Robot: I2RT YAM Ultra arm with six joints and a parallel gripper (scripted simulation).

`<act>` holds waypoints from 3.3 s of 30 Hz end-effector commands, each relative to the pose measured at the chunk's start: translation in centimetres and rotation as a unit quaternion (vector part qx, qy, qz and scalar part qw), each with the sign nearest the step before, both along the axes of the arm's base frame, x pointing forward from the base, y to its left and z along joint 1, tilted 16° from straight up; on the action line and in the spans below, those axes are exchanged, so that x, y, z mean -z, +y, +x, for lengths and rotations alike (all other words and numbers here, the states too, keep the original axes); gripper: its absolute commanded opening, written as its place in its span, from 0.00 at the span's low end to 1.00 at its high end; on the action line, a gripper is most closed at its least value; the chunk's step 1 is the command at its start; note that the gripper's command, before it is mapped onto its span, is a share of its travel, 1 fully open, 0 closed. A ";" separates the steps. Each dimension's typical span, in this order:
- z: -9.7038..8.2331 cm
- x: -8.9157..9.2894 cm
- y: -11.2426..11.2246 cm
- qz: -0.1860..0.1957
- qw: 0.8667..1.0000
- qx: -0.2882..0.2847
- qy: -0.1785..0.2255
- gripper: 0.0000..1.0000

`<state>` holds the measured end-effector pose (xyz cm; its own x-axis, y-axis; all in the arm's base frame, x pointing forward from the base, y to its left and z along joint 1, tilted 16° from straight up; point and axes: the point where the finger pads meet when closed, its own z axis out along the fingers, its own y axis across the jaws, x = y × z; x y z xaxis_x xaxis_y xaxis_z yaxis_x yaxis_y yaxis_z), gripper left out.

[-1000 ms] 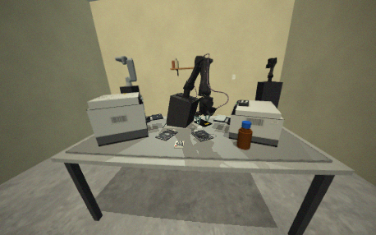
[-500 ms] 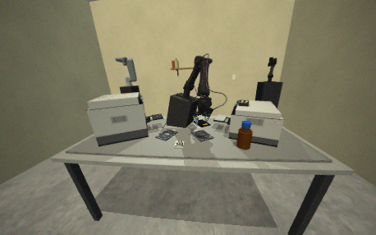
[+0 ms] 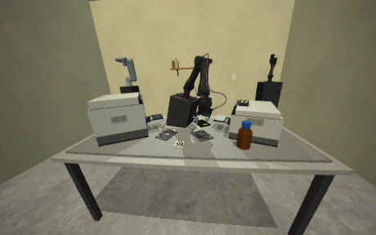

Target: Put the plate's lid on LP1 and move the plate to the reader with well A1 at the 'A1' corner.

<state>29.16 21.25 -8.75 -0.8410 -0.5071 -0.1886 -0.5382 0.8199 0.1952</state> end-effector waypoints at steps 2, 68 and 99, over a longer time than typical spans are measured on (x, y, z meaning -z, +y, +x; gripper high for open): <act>1.7 -1.7 0.9 0.015 0.999 -0.006 -0.030 0.85; 2.0 5.9 3.0 0.006 1.000 -0.017 -0.021 0.85; 3.0 7.0 4.0 0.014 0.999 -0.016 -0.034 0.85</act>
